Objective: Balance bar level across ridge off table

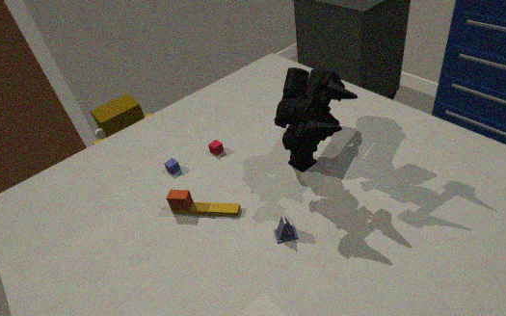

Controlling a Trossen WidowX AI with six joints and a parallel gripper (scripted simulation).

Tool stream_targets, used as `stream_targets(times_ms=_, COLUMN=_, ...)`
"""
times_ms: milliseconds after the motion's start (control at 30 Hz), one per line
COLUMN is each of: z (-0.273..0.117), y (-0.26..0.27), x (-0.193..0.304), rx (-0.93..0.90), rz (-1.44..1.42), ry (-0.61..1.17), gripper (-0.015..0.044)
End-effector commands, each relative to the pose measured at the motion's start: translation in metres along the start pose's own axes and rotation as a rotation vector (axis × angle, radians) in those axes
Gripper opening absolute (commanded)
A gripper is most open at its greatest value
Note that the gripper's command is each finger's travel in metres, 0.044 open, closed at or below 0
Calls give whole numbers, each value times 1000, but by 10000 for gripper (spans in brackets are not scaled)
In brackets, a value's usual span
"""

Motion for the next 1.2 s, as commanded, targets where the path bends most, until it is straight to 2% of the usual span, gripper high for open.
stream_targets(times_ms=0, z=0, y=0, x=1, rx=-3, rz=2, ry=2, gripper=374)
stream_targets(times_ms=67, z=2, y=3, x=7, rx=-24, rz=19, ry=17, gripper=321)
stream_targets(times_ms=100, z=3, y=6, x=11, rx=-40, rz=32, ry=28, gripper=315)
stream_targets(times_ms=633, z=7, y=53, x=76, rx=-323, rz=218, ry=202, gripper=315)
stream_targets(times_ms=1167, z=-11, y=110, x=126, rx=-638, rz=390, ry=346, gripper=315)
Point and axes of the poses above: the point midway between the two fingers, 35 mm back from their tips, its own z axis out along the fingers, its own y axis across the jaws, x = y × z, the point moved 2 cm from there along -z, back along the fingers, and after that the axes turned 8 degrees about z, right-handed, at the moved point
